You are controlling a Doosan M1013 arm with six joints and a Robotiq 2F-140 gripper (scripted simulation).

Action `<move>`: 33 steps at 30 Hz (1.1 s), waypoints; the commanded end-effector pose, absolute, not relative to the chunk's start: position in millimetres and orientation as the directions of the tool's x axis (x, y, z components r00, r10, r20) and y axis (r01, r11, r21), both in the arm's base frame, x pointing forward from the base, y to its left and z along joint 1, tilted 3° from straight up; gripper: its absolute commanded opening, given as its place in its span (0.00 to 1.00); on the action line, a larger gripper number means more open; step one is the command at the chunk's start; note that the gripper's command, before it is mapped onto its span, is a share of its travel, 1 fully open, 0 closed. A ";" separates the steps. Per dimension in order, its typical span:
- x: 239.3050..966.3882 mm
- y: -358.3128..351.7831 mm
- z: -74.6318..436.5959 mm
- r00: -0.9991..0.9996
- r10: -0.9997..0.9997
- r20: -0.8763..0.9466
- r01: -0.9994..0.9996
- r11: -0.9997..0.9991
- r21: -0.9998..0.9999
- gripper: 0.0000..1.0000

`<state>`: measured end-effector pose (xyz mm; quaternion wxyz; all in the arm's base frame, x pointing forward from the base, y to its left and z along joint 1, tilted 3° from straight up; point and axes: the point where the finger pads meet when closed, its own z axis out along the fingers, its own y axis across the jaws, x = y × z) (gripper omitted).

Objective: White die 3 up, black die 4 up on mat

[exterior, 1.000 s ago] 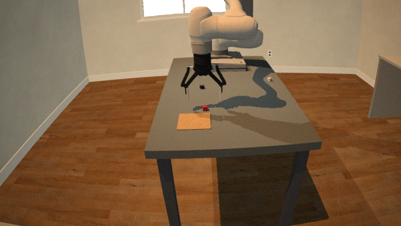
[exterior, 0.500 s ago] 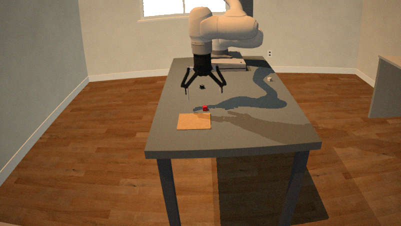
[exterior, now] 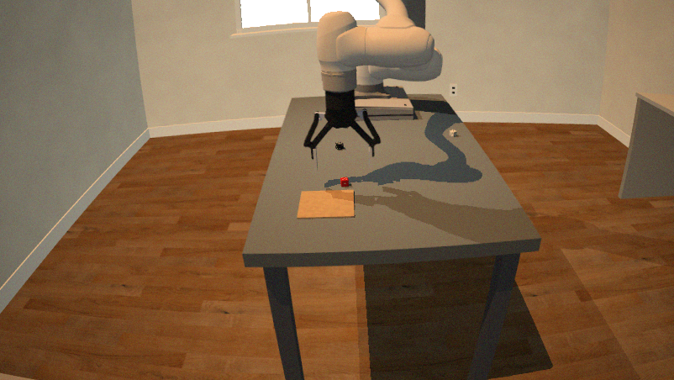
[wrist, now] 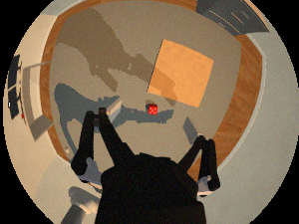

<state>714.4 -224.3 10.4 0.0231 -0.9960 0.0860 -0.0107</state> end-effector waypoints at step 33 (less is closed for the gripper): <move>705.0 -206.6 12.0 0.985 -0.172 0.018 -0.171 -0.984 -0.044 1.00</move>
